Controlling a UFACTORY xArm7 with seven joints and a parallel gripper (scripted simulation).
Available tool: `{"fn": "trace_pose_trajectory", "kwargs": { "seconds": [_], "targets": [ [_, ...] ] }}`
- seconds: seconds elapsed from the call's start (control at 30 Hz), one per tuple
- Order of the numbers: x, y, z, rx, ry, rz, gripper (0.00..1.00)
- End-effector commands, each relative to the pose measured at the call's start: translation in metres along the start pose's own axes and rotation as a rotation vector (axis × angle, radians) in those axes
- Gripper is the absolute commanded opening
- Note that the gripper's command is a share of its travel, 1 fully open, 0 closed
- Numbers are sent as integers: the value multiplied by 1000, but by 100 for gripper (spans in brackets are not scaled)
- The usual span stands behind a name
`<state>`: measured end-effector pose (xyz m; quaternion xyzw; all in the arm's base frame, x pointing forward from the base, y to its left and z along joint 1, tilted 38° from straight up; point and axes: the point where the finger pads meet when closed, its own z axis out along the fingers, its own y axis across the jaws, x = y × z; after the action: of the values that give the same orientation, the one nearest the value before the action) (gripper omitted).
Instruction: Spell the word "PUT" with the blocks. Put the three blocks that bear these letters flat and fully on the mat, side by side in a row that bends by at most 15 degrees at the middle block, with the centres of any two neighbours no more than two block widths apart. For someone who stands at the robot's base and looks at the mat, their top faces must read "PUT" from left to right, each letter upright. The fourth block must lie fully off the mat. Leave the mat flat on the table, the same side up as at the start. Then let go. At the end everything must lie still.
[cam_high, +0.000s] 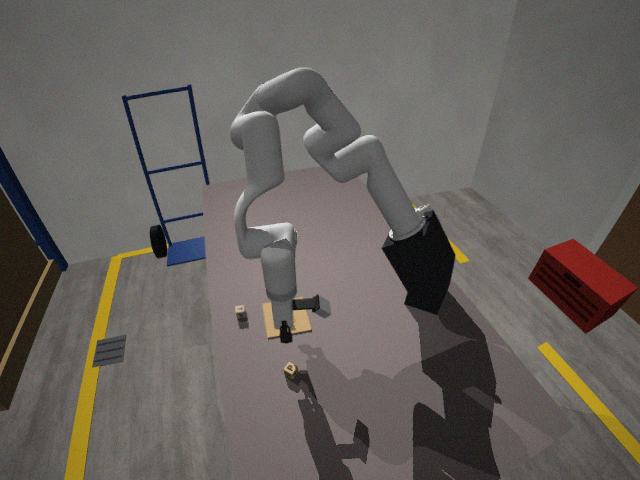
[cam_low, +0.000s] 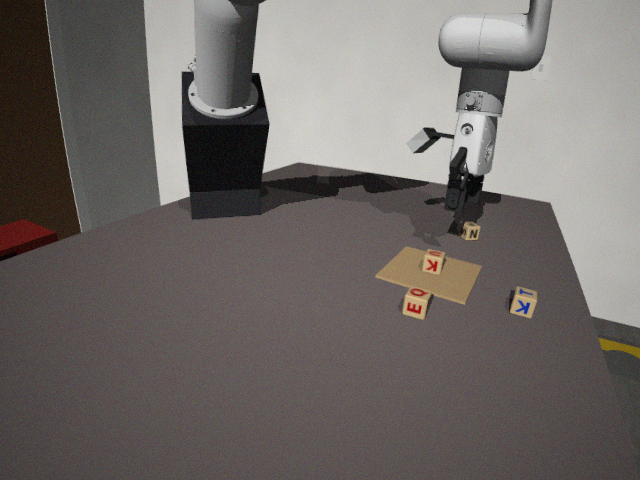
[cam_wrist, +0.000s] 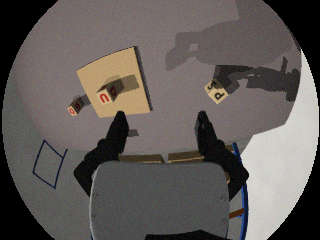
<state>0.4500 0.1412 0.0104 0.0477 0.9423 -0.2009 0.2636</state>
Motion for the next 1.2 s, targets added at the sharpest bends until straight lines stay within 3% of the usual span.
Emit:
{"fn": "trace_pose_trajectory", "kwargs": {
  "seconds": [0.0, 0.83, 1.07, 1.1, 1.17],
  "targets": [
    [0, 14, -1, 3, 15, -138, 100],
    [6, 90, -11, -31, -9, -891, 100],
    [6, 95, -12, -33, -12, -929, 100],
    [6, 95, -12, -33, -12, -929, 69],
    [6, 95, -12, -33, -12, -929, 69]
  ]
}}
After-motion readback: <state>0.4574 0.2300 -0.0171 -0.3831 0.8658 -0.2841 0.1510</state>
